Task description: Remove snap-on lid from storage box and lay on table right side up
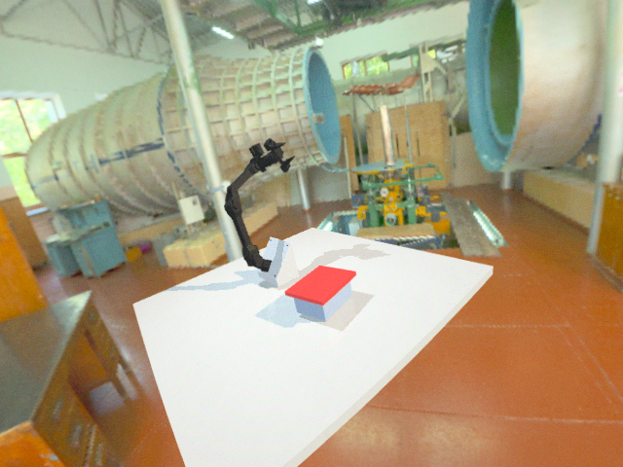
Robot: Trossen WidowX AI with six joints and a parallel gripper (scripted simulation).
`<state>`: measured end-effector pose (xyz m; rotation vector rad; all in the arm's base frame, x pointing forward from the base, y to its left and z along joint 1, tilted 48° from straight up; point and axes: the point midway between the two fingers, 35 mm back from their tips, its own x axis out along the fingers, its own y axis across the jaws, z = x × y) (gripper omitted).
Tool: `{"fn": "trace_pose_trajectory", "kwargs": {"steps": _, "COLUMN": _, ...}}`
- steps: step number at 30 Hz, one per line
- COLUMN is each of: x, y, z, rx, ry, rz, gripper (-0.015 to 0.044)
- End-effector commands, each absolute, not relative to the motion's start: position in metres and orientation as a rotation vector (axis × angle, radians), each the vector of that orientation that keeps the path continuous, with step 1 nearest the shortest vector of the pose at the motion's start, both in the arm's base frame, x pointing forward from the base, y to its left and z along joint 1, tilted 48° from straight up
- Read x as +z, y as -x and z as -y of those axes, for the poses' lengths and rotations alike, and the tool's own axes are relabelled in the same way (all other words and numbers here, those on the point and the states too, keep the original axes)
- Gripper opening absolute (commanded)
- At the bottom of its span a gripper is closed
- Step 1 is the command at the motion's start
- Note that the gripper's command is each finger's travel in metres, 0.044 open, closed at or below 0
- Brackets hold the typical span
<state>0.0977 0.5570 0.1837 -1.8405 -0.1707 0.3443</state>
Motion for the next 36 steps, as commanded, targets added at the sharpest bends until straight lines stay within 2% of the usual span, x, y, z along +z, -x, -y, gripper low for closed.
{"fn": "trace_pose_trajectory", "kwargs": {"steps": 1, "x": 0.184, "y": -0.101, "z": -0.556, "rx": 0.343, "ry": 1.830, "rz": 0.164, "gripper": 0.0374}}
{"fn": "trace_pose_trajectory", "kwargs": {"steps": 6, "x": 0.188, "y": -0.171, "z": -0.512, "rx": 0.301, "ry": 1.538, "rz": -0.007, "gripper": 0.0243}}
{"fn": "trace_pose_trajectory", "kwargs": {"steps": 7, "x": 0.189, "y": -0.183, "z": -0.503, "rx": 0.290, "ry": 1.486, "rz": -0.035, "gripper": 0.0235}}
{"fn": "trace_pose_trajectory", "kwargs": {"steps": 13, "x": 0.189, "y": -0.238, "z": -0.448, "rx": 0.211, "ry": 1.191, "rz": -0.176, "gripper": 0.0235}}
{"fn": "trace_pose_trajectory", "kwargs": {"steps": 20, "x": 0.182, "y": -0.299, "z": -0.347, "rx": 0.035, "ry": 0.720, "rz": -0.345, "gripper": 0.0235}}
{"fn": "trace_pose_trajectory", "kwargs": {"steps": 22, "x": 0.180, "y": -0.303, "z": -0.336, "rx": 0.013, "ry": 0.672, "rz": -0.358, "gripper": 0.0235}}
{"fn": "trace_pose_trajectory", "kwargs": {"steps": 28, "x": 0.166, "y": -0.324, "z": -0.242, "rx": -0.186, "ry": 0.257, "rz": -0.440, "gripper": 0.0235}}
{"fn": "trace_pose_trajectory", "kwargs": {"steps": 32, "x": 0.158, "y": -0.326, "z": -0.204, "rx": -0.276, "ry": 0.087, "rz": -0.456, "gripper": 0.0235}}
{"fn": "trace_pose_trajectory", "kwargs": {"steps": 36, "x": 0.142, "y": -0.319, "z": -0.140, "rx": -0.446, "ry": -0.214, "rz": -0.459, "gripper": 0.0235}}
